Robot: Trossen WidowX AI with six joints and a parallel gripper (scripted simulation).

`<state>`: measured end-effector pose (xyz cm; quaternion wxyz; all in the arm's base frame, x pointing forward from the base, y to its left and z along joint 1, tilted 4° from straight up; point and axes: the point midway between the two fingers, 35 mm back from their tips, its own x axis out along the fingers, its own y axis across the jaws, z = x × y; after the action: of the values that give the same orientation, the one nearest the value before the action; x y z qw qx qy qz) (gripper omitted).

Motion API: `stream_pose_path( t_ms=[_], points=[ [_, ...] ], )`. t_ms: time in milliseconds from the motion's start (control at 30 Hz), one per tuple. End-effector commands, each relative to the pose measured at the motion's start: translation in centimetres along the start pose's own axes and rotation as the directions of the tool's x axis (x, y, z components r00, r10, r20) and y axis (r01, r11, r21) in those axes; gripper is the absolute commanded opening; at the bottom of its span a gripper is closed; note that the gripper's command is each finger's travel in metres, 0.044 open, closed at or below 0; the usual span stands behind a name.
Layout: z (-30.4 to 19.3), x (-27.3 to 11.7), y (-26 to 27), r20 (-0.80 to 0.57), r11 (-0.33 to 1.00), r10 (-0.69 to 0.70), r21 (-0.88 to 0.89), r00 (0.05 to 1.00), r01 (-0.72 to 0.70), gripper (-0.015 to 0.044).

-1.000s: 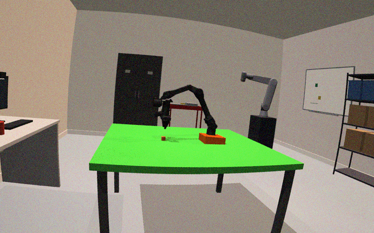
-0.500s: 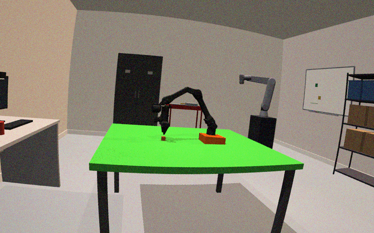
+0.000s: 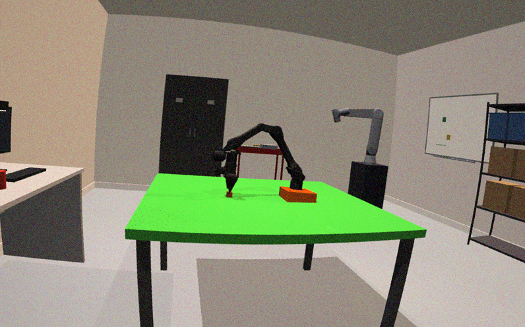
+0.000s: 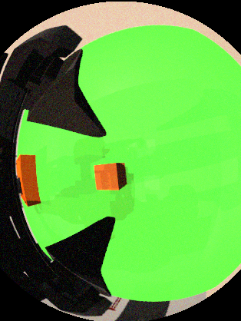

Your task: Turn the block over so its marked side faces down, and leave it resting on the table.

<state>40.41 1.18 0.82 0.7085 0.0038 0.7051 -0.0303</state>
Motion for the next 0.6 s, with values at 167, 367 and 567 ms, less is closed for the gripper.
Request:
stream_pose_path(
  t_ms=[167, 367, 567],
  points=[
    [-0.5, 2.1, 0.1, -0.021, 1.000, 0.003, 0.001, 1.000, -0.003, 0.0440],
    [-0.5, 2.5, 0.1, -0.021, 1.000, 0.003, 0.001, 1.000, -0.003, 0.0440],
    [-0.5, 2.5, 0.1, -0.021, 1.000, 0.003, 0.001, 1.000, -0.003, 0.0282]
  ],
)
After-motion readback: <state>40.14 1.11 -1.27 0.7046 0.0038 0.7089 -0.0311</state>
